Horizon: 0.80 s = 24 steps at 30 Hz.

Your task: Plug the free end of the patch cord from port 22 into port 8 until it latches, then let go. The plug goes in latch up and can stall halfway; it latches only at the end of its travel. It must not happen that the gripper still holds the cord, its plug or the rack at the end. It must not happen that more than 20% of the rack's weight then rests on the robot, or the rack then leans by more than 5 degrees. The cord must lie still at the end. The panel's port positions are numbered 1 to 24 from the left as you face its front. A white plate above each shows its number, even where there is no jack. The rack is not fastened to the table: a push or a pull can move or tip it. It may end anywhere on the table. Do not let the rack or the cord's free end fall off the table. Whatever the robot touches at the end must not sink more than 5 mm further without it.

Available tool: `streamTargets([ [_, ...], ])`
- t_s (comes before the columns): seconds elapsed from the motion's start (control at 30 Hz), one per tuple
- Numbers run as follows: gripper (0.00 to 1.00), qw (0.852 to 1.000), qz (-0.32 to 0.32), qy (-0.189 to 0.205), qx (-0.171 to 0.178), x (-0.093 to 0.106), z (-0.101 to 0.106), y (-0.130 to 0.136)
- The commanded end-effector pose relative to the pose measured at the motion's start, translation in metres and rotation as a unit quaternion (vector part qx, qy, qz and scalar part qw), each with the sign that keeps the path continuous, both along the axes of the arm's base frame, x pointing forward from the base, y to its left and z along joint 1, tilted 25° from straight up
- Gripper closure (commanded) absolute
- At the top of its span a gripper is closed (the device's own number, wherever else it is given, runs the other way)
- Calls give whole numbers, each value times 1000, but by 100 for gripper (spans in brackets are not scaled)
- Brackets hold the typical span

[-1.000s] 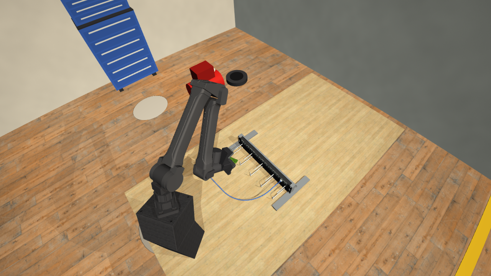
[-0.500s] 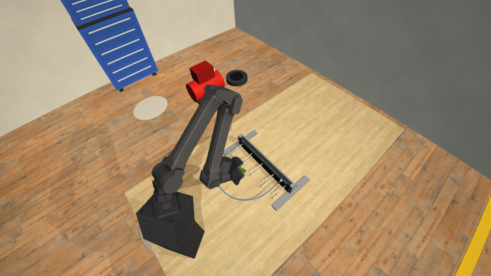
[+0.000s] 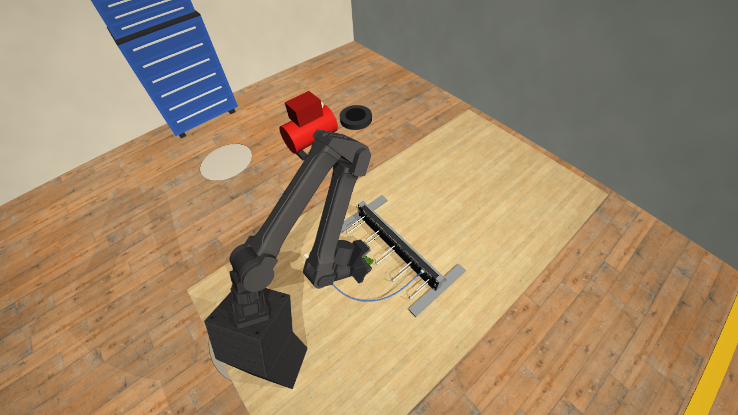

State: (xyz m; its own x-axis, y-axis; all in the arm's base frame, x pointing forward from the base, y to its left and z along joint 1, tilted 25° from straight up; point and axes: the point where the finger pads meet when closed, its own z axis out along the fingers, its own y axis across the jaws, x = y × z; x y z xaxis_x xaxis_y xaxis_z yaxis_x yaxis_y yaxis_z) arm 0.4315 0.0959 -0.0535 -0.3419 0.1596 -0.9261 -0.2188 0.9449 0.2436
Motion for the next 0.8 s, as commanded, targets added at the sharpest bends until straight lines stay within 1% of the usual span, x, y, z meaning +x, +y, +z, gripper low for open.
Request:
streamTargets([
  [0.0,100,1000,5,-19,-5,3,9,3],
  [0.1,100,1000,7,-19,-5,6,5,6],
  [0.2,100,1000,7,-24,-2,16,0,11],
  [0.27,100,1000,9,-30,0,28,-1,15],
  [0.5,100,1000,8,-24,3,81,-19,34],
  [0.57,100,1000,8,-24,3,81,-19,34],
  [0.67,100,1000,5,-22,4,103,-26,38],
  [0.77,100,1000,6,-22,5,118,-30,44],
])
